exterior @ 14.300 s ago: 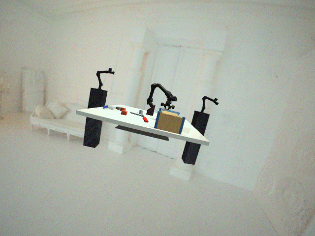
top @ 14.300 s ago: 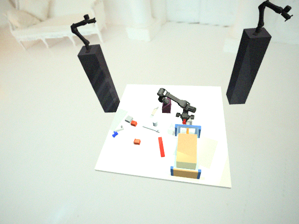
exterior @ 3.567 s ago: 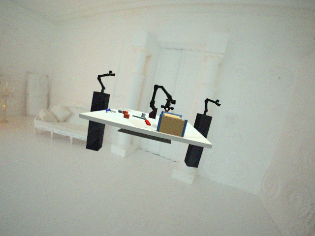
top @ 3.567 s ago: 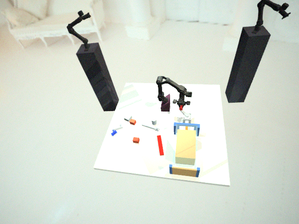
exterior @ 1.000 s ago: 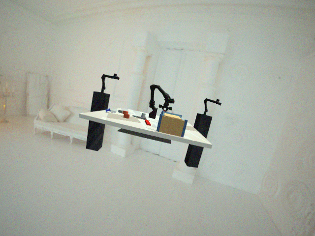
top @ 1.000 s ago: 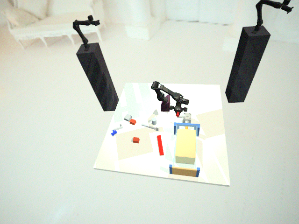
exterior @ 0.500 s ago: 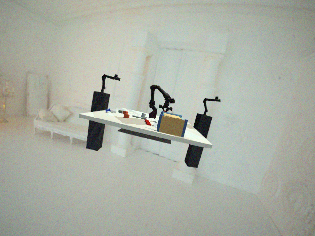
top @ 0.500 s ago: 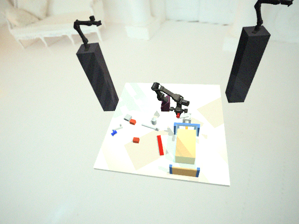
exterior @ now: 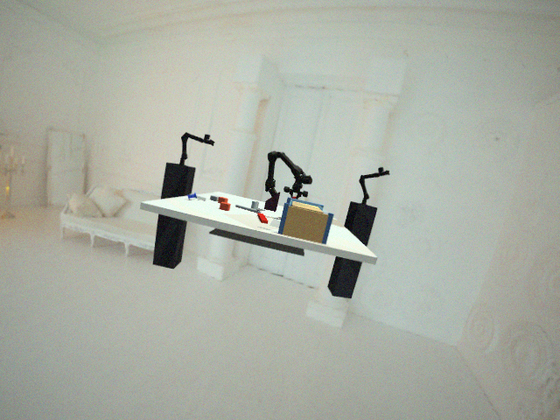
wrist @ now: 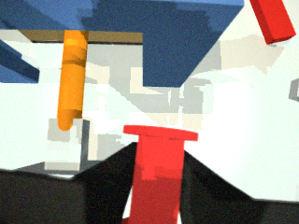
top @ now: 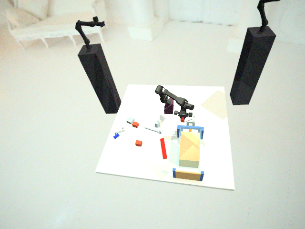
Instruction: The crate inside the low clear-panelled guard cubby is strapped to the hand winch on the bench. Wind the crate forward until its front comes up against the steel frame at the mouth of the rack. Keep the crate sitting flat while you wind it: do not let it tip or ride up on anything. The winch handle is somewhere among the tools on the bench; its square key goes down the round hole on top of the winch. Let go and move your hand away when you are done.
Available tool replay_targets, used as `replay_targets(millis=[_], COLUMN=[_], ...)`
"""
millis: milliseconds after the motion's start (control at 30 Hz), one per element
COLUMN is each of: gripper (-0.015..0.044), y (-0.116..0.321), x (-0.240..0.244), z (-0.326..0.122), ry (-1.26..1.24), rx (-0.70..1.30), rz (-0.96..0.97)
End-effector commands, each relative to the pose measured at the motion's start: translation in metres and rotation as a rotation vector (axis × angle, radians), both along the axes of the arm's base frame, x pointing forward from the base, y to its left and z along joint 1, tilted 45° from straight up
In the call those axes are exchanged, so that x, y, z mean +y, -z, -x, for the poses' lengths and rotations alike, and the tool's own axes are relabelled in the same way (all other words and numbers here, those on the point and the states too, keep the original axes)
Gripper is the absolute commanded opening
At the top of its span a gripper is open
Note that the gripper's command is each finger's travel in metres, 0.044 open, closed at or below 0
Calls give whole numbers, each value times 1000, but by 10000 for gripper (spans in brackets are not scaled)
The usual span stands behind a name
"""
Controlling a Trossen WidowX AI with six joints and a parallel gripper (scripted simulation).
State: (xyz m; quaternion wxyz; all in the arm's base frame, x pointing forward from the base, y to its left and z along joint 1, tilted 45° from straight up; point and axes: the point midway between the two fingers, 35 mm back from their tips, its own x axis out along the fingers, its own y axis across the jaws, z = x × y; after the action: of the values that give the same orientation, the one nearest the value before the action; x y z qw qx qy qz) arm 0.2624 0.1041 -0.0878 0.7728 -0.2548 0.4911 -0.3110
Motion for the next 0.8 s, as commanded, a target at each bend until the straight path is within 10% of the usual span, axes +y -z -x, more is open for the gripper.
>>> replay_targets(millis=[0,767], gripper=[0,0], y=[6,20], x=[3,16], z=[-11,-33], ry=[11,11], rx=[-19,-21], rz=[-15,-17])
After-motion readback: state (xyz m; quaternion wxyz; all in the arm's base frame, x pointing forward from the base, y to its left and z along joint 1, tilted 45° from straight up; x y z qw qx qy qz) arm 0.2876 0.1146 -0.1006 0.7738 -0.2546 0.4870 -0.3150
